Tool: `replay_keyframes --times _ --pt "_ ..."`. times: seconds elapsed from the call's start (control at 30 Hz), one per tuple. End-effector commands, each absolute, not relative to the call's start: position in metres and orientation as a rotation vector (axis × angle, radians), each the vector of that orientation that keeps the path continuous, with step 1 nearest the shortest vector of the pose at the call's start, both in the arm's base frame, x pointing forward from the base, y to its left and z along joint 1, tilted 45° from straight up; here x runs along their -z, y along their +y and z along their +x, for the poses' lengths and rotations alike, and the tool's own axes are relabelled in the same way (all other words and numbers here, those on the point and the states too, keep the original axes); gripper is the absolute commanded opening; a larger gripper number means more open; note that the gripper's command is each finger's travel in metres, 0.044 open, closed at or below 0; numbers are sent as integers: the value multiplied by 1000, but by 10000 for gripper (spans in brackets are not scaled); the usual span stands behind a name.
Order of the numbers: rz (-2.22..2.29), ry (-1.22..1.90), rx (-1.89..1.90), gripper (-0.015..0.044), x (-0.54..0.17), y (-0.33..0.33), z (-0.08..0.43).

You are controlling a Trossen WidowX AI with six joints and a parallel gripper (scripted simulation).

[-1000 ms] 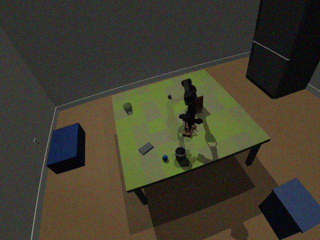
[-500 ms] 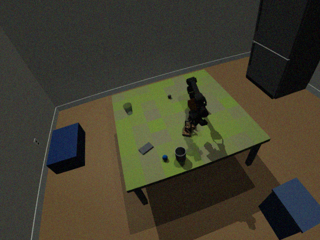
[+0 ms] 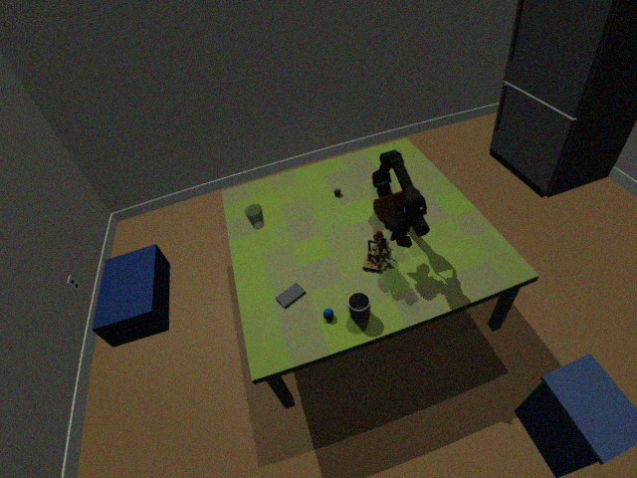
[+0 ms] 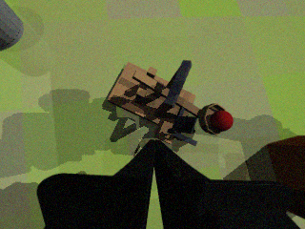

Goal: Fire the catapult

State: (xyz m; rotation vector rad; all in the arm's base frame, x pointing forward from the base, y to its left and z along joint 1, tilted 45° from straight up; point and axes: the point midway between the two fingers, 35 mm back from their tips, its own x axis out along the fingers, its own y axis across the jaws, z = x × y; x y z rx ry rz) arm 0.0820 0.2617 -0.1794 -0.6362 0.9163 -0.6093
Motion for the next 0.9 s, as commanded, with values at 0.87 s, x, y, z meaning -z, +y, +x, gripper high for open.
replay_keyframes --times 0.87 --pt "-469 487 763 0 145 188 59"
